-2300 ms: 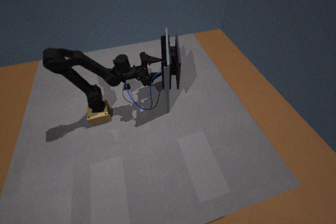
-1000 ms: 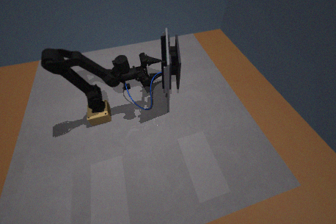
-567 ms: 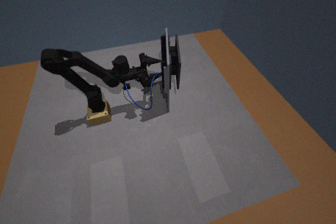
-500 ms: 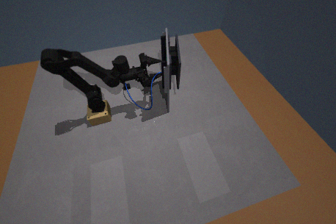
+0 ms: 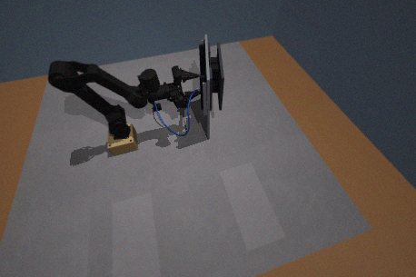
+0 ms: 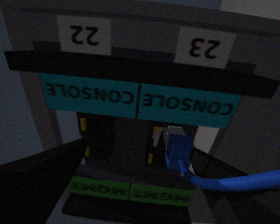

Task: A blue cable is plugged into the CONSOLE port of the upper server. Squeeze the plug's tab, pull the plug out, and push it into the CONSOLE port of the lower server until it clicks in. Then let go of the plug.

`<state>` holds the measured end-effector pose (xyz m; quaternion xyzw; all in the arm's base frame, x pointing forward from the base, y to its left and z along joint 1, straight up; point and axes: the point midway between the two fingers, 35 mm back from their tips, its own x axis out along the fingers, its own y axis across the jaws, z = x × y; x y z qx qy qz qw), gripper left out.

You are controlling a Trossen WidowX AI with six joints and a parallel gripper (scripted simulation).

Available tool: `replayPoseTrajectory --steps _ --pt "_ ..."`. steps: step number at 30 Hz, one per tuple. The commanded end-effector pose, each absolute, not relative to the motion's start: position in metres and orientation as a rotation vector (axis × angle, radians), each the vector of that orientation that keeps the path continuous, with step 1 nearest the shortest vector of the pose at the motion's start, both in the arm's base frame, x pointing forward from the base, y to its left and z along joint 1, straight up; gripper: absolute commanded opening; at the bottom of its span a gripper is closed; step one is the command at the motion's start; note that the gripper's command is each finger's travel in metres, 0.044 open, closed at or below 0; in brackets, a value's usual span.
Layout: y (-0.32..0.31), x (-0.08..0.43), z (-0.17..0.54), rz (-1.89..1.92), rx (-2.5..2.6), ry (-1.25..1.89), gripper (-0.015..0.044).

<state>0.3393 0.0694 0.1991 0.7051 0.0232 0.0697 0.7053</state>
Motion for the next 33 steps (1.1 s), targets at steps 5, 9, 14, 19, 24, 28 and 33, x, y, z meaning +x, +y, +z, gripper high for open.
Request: replayPoseTrajectory --steps 5,9,14,19,24,28,33 --pt "0.063 0.339 0.200 0.149 1.567 0.053 0.0440" --pt "0.060 0.339 0.201 0.149 1.567 0.053 0.0440" --pt "0.056 0.339 0.202 0.149 1.566 0.053 0.0440" --pt "0.053 0.339 0.203 0.149 1.566 0.053 0.0440" --pt "0.049 0.338 0.204 0.149 1.566 0.053 0.0440" --pt "0.046 0.338 0.205 0.149 1.565 0.053 0.0440" --pt "0.042 0.338 0.206 0.149 1.565 0.053 0.0440"
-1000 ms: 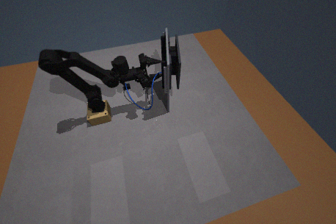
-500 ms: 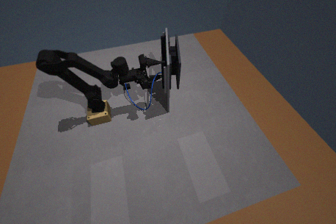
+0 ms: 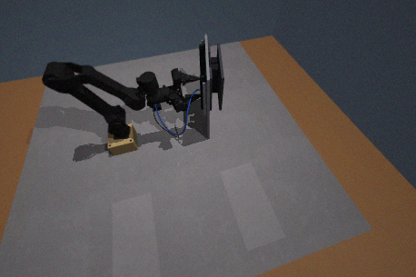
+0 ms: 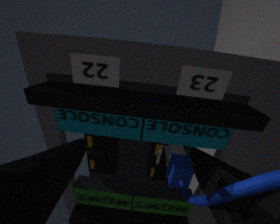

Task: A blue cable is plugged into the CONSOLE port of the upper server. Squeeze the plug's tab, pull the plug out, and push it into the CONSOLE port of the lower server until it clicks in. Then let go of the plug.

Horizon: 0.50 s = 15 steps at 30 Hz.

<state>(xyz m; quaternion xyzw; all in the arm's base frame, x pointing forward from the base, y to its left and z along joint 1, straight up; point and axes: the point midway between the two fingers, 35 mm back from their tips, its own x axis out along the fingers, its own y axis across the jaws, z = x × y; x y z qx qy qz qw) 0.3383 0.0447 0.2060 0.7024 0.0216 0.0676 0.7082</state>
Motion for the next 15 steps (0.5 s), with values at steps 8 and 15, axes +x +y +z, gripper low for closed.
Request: replayPoseTrajectory --steps 8,15 --pt "0.0362 0.3377 0.2070 0.149 1.564 0.053 0.0440" --pt "0.0338 0.3356 0.2078 0.149 1.564 0.053 0.0440"
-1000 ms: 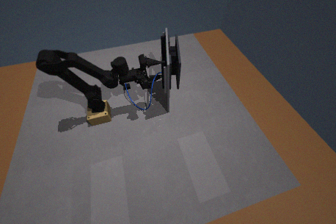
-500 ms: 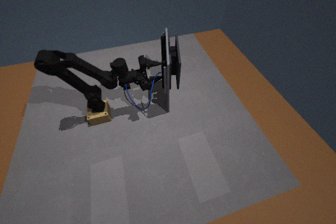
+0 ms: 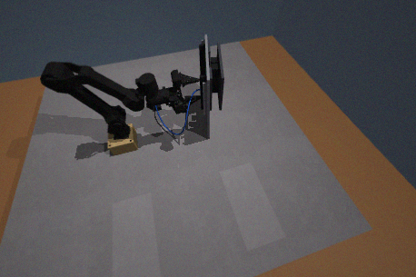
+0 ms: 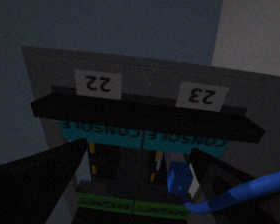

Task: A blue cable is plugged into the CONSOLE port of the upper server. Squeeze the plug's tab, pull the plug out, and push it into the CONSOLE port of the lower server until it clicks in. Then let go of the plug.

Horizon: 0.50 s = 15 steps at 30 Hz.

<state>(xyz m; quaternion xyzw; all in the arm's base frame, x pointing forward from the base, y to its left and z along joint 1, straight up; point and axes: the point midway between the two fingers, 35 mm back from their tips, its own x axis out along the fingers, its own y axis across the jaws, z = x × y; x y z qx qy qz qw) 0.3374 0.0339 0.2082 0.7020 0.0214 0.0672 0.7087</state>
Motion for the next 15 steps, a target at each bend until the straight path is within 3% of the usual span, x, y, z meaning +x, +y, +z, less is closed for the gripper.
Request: replayPoseTrajectory --steps 1,15 --pt "0.0340 0.3345 0.2080 0.149 1.564 0.053 0.0440" --pt "0.0334 0.3269 0.2147 0.149 1.564 0.054 0.0440"
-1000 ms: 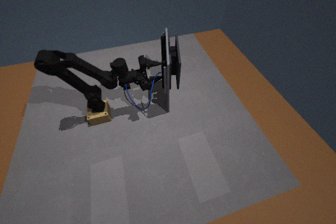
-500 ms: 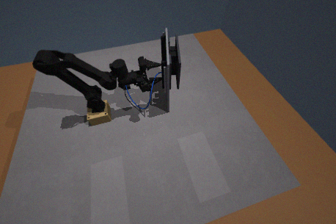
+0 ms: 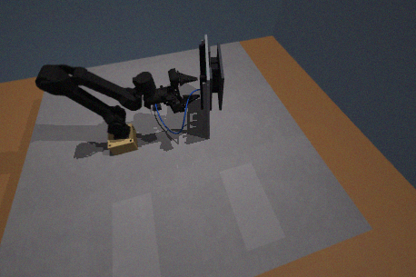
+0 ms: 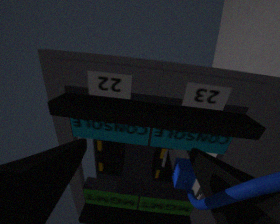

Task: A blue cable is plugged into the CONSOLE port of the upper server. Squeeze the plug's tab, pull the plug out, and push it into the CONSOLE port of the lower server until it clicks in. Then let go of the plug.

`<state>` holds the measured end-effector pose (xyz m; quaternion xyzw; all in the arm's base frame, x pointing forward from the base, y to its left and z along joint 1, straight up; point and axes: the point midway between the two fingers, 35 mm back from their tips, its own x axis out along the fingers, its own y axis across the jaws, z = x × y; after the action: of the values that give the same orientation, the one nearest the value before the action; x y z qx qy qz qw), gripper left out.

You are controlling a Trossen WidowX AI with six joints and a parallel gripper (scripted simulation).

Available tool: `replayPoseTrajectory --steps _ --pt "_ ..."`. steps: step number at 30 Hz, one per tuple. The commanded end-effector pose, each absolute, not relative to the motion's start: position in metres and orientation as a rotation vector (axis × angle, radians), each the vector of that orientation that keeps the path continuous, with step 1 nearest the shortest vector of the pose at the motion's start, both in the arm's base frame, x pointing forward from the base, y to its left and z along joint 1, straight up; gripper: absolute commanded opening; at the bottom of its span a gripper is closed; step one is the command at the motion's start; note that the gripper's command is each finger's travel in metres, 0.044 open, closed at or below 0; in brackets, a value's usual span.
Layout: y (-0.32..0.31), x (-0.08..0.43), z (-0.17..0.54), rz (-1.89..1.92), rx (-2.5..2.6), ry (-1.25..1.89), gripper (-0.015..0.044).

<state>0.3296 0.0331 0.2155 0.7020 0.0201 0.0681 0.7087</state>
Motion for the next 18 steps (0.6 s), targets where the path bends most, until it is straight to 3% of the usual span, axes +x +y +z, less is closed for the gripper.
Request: replayPoseTrajectory --steps 1,18 --pt "0.0333 0.3264 0.2151 0.149 1.564 0.054 0.0440" --pt "0.0323 0.3170 0.2220 0.148 1.564 0.054 0.0440"
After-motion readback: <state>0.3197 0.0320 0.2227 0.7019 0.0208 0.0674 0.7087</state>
